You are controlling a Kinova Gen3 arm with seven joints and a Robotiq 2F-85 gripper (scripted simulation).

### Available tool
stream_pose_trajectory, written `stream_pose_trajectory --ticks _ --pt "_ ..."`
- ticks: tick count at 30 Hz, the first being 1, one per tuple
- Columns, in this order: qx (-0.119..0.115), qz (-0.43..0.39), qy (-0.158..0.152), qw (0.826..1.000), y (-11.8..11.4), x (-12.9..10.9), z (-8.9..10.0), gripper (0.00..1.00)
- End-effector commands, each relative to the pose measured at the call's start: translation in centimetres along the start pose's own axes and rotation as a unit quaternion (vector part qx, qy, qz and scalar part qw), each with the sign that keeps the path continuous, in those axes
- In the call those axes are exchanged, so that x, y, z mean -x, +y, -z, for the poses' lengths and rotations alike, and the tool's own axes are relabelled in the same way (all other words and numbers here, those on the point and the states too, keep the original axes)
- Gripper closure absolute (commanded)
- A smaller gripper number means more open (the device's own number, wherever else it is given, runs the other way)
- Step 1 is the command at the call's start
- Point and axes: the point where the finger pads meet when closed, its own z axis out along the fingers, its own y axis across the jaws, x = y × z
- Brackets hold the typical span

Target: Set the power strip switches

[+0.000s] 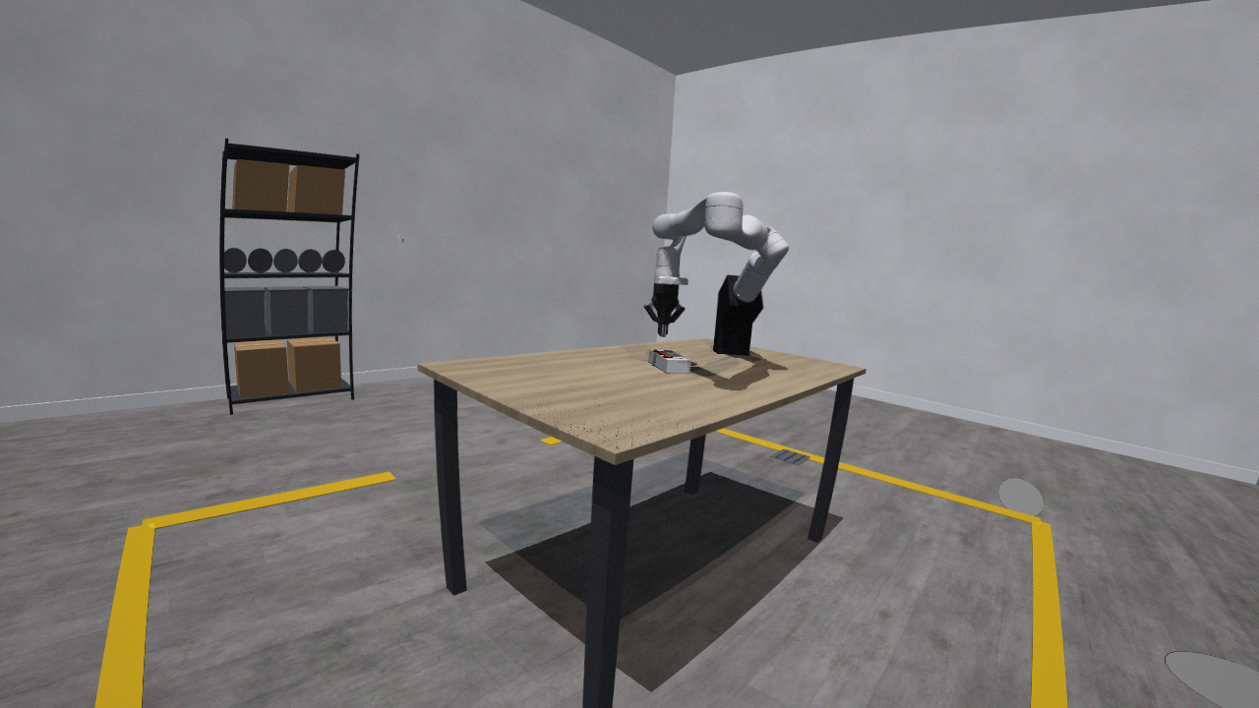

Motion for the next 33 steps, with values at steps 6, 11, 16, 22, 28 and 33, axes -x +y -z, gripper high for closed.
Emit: stream_pose_trajectory --ticks 6,11,16,22,28,33 --pt "0.001 0.000 0.000 1.000 0.0 0.0 -0.1 1.00" --pt "0.001 0.000 0.000 1.000 0.0 0.0 -0.3 1.00" --pt "0.001 0.000 0.000 1.000 0.0 0.0 -0.8 1.00" --pt "0.001 0.000 0.000 1.000 0.1 0.0 -1.2 1.00" --pt "0.001 0.000 0.000 1.000 0.1 0.0 -2.0 1.00" --pt "0.001 0.000 0.000 1.000 0.1 0.0 -2.7 1.00"
